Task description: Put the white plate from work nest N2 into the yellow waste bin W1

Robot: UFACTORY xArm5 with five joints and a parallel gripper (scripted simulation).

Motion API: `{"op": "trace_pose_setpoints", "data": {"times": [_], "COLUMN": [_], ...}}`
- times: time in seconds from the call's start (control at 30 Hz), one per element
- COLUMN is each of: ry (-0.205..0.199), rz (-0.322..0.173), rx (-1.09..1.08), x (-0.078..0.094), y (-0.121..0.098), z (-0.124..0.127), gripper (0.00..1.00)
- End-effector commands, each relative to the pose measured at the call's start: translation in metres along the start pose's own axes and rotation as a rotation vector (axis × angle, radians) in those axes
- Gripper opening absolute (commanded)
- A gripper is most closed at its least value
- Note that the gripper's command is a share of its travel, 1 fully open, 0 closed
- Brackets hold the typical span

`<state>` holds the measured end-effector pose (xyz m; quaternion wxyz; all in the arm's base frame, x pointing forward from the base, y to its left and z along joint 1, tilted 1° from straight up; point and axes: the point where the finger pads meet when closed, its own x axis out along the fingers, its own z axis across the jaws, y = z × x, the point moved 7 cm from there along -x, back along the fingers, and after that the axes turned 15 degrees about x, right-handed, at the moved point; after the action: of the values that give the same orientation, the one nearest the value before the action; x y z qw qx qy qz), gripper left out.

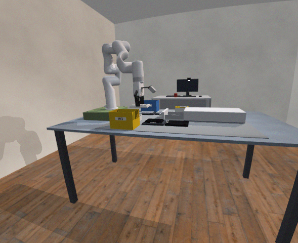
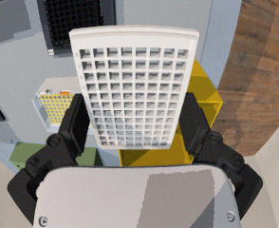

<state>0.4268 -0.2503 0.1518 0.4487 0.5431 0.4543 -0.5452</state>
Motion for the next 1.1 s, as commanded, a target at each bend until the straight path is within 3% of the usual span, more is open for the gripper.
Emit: {"op": "trace_pose_setpoints", "data": {"times": [0.0,1.07], "ry": [-0.002,-0.003], "rz": [0.005,0.008], "rx": [0.000,0.000], "x": [-0.002,-0.003], "y": [-0.007,-0.068], "z": [0.006,0.050], "gripper": [0.00,0.00]}}
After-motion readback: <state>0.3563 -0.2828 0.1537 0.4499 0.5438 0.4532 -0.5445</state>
